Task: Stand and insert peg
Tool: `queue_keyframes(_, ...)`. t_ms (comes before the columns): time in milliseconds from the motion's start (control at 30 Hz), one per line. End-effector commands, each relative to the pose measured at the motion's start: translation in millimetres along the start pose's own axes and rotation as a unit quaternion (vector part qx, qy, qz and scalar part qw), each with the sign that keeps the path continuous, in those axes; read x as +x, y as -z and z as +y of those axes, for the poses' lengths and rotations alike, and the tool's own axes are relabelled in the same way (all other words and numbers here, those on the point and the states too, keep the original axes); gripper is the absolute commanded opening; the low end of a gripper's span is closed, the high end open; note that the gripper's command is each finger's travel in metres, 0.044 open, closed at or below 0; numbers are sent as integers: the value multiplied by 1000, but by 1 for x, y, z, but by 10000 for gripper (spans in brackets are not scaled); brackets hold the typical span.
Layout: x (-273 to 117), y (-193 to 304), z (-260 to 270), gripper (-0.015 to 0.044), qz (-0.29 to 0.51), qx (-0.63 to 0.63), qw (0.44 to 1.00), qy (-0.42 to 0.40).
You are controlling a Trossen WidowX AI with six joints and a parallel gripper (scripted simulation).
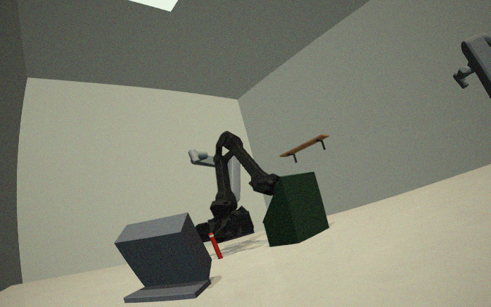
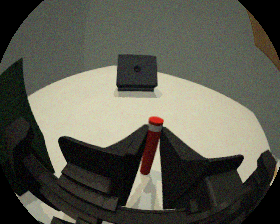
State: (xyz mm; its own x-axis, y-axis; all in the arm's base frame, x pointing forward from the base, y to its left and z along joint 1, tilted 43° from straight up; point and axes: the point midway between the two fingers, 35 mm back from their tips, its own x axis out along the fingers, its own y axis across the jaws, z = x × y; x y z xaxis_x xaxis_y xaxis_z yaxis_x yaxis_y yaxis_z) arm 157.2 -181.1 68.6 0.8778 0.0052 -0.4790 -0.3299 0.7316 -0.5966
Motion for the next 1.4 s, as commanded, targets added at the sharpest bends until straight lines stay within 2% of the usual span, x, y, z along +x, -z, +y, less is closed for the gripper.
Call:
queue_keyframes(0,-1,2,0,51,0,0,1000,0)
queue_keyframes(1367,-8,5,1,51,-17,-1,1000,3)
